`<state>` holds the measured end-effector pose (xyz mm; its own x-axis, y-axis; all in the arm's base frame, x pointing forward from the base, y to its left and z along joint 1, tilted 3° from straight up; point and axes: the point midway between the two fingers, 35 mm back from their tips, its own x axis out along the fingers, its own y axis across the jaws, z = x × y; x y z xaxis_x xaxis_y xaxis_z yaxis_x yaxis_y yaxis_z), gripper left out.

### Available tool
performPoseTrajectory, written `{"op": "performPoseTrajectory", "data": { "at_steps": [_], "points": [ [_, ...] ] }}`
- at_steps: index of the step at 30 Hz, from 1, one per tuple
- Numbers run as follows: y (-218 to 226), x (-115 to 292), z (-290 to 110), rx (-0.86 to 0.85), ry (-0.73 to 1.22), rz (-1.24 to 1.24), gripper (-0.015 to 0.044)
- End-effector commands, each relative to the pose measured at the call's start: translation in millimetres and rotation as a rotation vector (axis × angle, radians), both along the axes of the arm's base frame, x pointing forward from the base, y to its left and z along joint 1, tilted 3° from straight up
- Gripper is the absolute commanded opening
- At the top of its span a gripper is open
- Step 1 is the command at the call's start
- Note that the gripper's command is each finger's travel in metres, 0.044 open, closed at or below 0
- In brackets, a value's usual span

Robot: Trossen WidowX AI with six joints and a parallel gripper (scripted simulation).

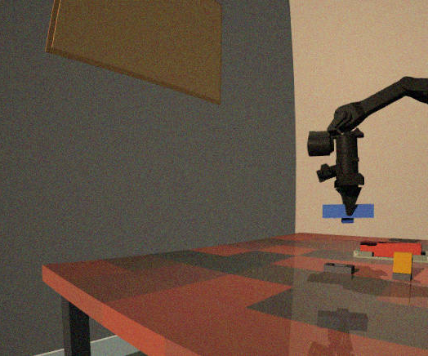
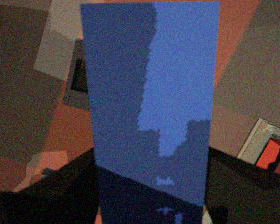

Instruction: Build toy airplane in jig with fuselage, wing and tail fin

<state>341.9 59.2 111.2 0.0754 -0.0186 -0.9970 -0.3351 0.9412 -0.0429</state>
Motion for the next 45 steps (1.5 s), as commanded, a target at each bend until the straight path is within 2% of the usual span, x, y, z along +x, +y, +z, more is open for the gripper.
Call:
{"op": "performPoseTrajectory", "data": {
  "at_steps": [1,45],
  "points": [
    [-11,0,0,-0.002,-0.005,0.068,0.0000],
    [-149,-34,-26,-0.078,0.018,0.903,0.0000]
  ]
}}
